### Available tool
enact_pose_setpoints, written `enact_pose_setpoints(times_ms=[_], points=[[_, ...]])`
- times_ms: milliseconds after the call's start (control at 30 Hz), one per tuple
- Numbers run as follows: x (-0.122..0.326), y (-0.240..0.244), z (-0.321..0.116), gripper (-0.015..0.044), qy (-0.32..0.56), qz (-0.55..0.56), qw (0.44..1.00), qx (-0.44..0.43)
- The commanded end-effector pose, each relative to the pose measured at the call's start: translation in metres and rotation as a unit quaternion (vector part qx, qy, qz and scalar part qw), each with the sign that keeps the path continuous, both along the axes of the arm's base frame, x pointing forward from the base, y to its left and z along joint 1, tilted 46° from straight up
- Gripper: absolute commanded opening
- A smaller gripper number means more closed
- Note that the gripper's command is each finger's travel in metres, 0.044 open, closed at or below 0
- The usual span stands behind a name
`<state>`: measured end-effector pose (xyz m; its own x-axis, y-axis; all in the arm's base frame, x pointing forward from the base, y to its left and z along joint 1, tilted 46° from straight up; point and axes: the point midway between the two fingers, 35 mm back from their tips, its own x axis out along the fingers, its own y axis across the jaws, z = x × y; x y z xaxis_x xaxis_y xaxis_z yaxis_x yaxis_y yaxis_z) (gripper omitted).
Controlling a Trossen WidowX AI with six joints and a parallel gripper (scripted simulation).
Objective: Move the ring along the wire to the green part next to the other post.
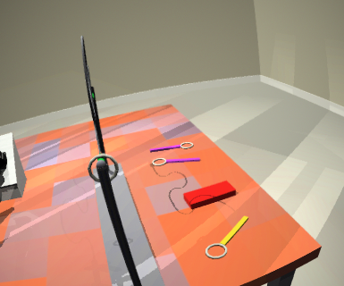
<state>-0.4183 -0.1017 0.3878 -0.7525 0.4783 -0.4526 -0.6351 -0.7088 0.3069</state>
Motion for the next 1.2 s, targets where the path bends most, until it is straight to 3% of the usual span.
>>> enact_pose_setpoints(times_ms=[0,267,500,733,1167], points=[[0.000,-0.001,0.000,0.0374,0.000,0.002,1.000,0.000],[0.017,-0.071,-0.004,0.0164,-0.024,0.161,0.986,-0.023],[0.051,-0.168,-0.005,0.0160,-0.027,0.362,0.931,-0.030],[0.111,-0.260,0.002,0.0160,-0.003,0.554,0.832,-0.021],[0.278,-0.376,0.017,0.0160,0.116,0.839,0.530,0.045]])
